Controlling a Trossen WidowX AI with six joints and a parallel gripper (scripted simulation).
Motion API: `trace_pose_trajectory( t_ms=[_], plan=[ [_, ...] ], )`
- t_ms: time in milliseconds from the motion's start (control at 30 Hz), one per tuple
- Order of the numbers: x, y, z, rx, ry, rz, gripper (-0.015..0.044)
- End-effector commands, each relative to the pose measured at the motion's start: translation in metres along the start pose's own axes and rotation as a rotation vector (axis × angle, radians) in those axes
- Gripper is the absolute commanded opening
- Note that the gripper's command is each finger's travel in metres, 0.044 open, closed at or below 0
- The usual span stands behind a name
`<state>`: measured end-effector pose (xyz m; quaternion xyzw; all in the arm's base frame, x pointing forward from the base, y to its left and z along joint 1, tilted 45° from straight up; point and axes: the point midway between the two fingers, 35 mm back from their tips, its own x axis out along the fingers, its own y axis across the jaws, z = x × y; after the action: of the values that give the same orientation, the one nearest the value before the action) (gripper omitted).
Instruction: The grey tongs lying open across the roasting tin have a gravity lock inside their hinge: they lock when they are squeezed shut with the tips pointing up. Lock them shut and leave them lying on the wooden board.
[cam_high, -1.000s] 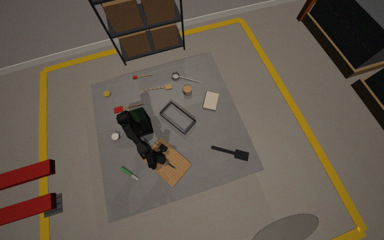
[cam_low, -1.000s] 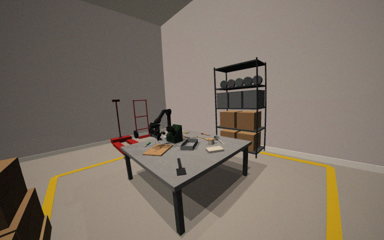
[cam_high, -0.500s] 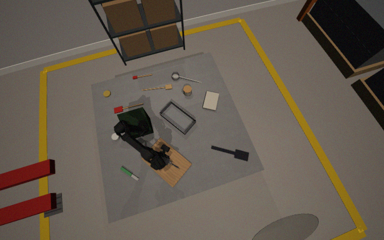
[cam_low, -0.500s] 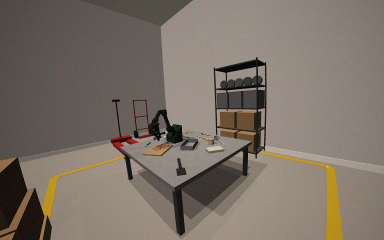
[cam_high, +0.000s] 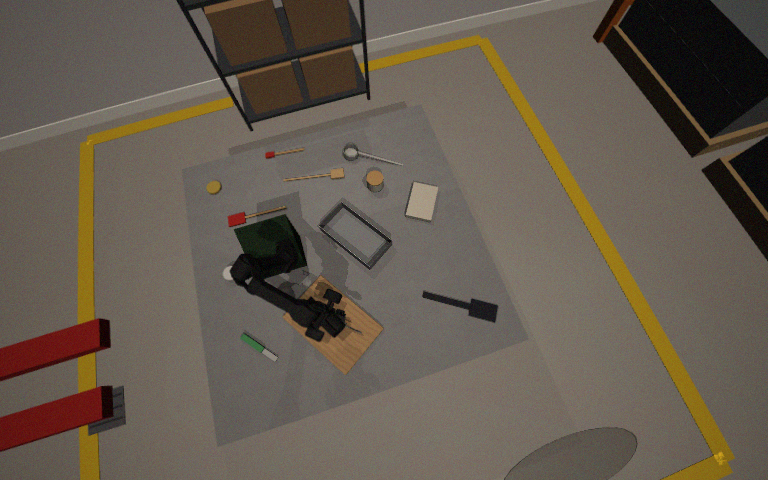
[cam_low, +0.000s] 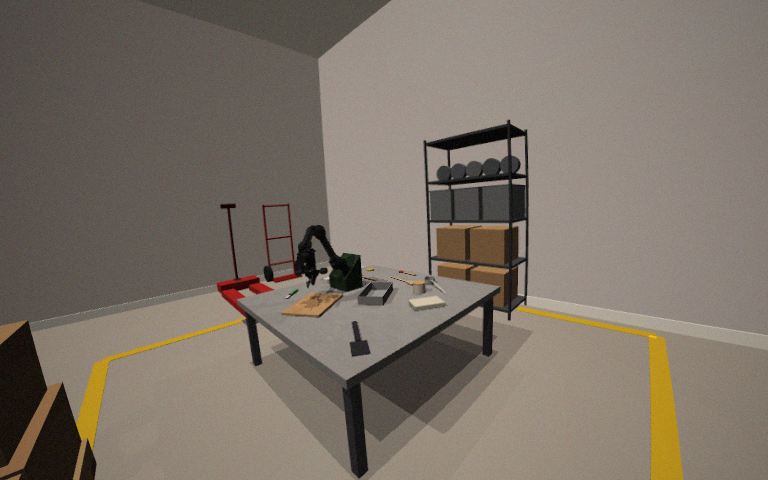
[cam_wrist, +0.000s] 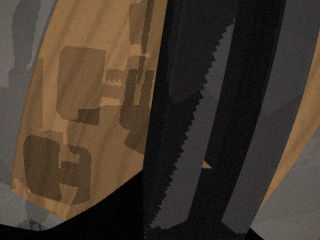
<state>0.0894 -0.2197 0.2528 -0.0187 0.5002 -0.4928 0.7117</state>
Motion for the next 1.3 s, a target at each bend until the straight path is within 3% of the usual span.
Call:
trace_pose_trajectory(
  t_ms=[0, 1267],
  plan=[
    [-0.002, -0.002, 0.002, -0.002, 0.004, -0.013, -0.015],
    [0.052, -0.002, 0.006, -0.002, 0.005, -0.014, -0.015]
  ],
)
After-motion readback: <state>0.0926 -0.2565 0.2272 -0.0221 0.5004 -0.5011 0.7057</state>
